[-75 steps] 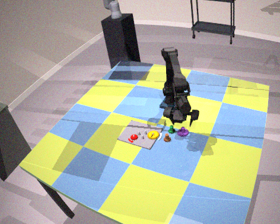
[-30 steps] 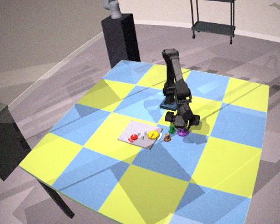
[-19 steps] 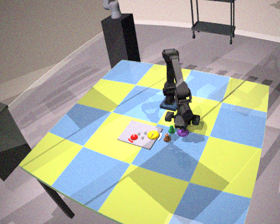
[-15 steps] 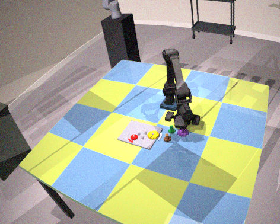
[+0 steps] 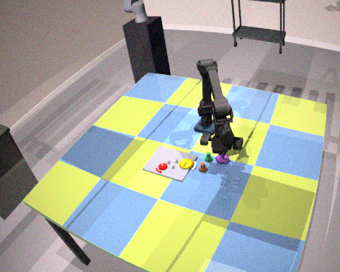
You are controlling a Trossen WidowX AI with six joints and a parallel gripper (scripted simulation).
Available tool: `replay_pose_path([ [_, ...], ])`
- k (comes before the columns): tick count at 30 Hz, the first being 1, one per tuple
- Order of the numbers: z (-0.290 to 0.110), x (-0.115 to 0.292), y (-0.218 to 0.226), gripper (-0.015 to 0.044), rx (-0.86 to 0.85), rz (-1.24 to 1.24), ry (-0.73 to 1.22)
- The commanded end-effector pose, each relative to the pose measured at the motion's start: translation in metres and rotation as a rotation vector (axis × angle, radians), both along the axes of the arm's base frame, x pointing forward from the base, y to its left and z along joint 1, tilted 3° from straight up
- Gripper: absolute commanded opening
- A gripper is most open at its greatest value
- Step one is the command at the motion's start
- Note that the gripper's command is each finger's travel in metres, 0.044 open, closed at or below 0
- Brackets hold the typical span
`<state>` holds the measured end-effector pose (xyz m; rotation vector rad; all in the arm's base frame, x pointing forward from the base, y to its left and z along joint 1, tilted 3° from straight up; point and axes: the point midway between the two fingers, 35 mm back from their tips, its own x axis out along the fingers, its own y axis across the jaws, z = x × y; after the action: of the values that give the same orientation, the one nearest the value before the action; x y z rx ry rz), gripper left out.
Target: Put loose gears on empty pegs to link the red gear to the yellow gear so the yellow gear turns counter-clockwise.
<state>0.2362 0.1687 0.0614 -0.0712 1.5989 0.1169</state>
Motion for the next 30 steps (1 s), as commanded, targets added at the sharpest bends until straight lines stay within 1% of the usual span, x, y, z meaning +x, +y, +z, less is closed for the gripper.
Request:
replay_pose_path([
  [1,0.011,0.005,0.003,0.0000,0.010,0.001,-0.012],
  [30,0.069,0.012,0.003,0.0000,0.010,0.001,-0.013],
])
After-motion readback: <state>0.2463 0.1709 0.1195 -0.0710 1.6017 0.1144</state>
